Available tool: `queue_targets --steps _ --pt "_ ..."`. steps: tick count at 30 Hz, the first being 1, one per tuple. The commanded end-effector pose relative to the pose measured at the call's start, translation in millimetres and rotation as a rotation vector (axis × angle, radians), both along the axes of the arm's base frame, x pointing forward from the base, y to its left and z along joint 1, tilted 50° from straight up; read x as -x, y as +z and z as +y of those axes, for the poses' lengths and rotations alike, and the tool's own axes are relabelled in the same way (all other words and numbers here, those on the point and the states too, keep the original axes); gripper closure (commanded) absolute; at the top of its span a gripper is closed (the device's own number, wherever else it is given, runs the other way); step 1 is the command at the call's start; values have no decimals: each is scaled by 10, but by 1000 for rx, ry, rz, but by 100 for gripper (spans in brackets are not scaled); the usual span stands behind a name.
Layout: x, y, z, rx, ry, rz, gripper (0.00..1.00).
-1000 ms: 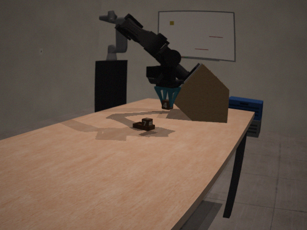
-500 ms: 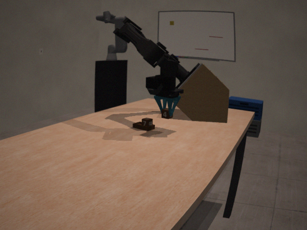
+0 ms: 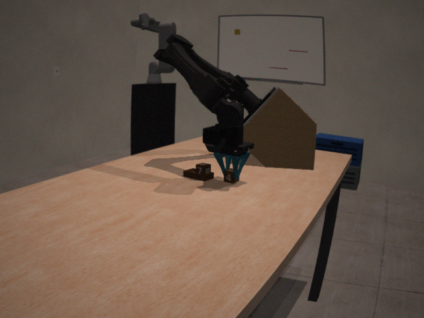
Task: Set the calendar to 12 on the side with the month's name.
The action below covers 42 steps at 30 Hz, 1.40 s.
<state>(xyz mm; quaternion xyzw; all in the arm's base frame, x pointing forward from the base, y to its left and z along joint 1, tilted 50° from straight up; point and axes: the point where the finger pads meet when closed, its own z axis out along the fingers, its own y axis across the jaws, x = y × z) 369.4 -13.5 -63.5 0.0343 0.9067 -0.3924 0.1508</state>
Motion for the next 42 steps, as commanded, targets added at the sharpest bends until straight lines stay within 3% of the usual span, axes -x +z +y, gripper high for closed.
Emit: queue_targets --steps 1,5,6,42 --pt "-168 18 120 -13 50 -49 73" --pt "-133 -41 63 -8 42 -33 73" --pt "-186 69 120 -19 52 -63 73" --pt "-180 68 117 -18 51 -62 73"
